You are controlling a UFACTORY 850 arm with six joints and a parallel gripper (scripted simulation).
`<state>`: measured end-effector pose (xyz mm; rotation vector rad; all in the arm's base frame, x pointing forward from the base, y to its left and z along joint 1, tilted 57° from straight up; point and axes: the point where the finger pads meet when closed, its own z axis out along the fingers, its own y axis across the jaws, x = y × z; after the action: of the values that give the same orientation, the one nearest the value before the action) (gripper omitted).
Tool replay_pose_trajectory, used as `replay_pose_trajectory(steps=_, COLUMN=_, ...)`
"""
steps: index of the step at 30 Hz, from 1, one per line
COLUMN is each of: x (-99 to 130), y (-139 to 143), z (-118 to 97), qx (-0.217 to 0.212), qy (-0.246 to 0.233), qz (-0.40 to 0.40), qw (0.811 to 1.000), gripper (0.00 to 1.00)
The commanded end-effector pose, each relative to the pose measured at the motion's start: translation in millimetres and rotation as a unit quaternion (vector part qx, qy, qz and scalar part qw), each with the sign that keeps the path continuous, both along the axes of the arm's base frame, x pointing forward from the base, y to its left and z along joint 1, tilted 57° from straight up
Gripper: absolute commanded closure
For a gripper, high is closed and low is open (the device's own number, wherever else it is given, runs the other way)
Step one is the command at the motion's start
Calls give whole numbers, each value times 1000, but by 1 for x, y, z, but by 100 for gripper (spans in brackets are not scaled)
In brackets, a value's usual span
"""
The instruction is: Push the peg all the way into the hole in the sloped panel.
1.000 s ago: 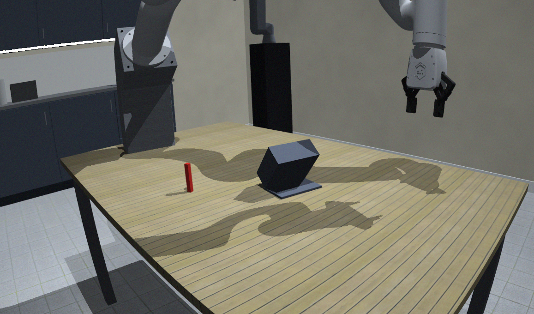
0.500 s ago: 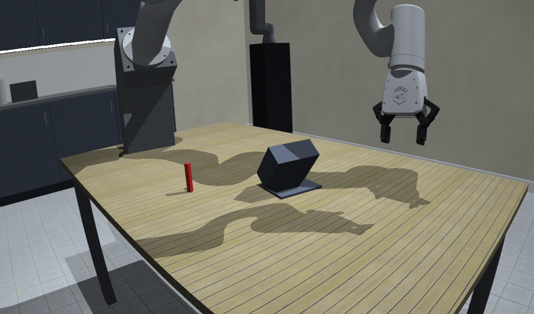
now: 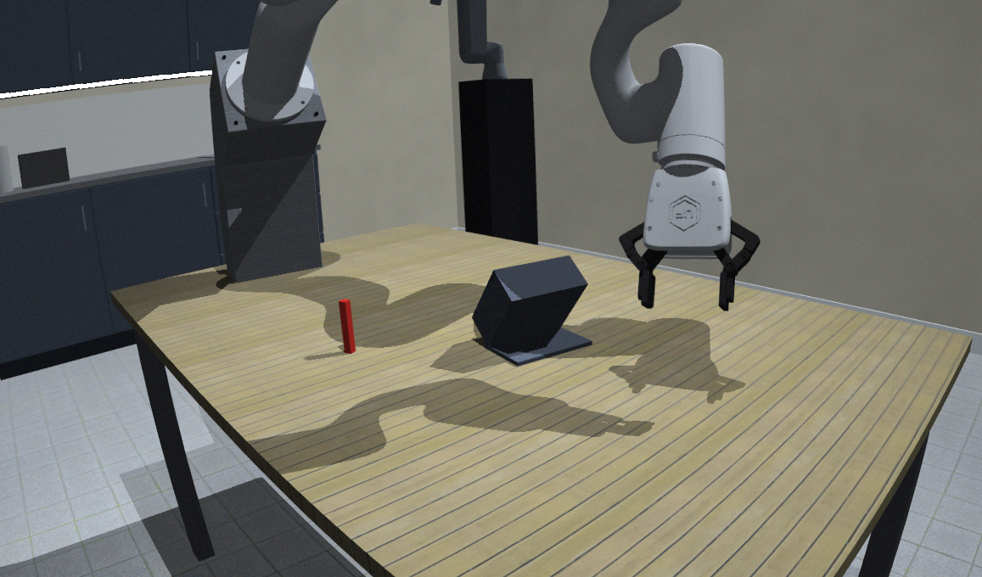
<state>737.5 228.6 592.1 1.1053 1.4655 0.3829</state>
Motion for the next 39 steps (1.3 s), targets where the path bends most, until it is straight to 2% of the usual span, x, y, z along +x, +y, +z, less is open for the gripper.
replay_pose_trajectory(steps=1, x=3, y=-21, z=-7, qx=-44, qy=2, qz=9, qw=999, gripper=0)
replay_pose_trajectory(steps=12, x=6, y=-85, z=-41, qx=-182, qy=25, qz=46, qw=982, gripper=0)
replay_pose_trajectory(steps=14, x=6, y=-85, z=-41, qx=-182, qy=25, qz=46, qw=982, gripper=0)
replay_pose_trajectory(steps=17, x=5, y=-100, z=-52, qx=-218, qy=34, qz=58, qw=974, gripper=0)
replay_pose_trajectory(steps=29, x=-13, y=-157, z=-105, qx=-347, qy=78, qz=116, qw=927, gripper=0)
replay_pose_trajectory(steps=31, x=-13, y=-157, z=-105, qx=-347, qy=78, qz=116, qw=927, gripper=0)
replay_pose_trajectory(steps=39, x=-36, y=-188, z=-147, qx=-420, qy=113, qz=163, qw=886, gripper=0)
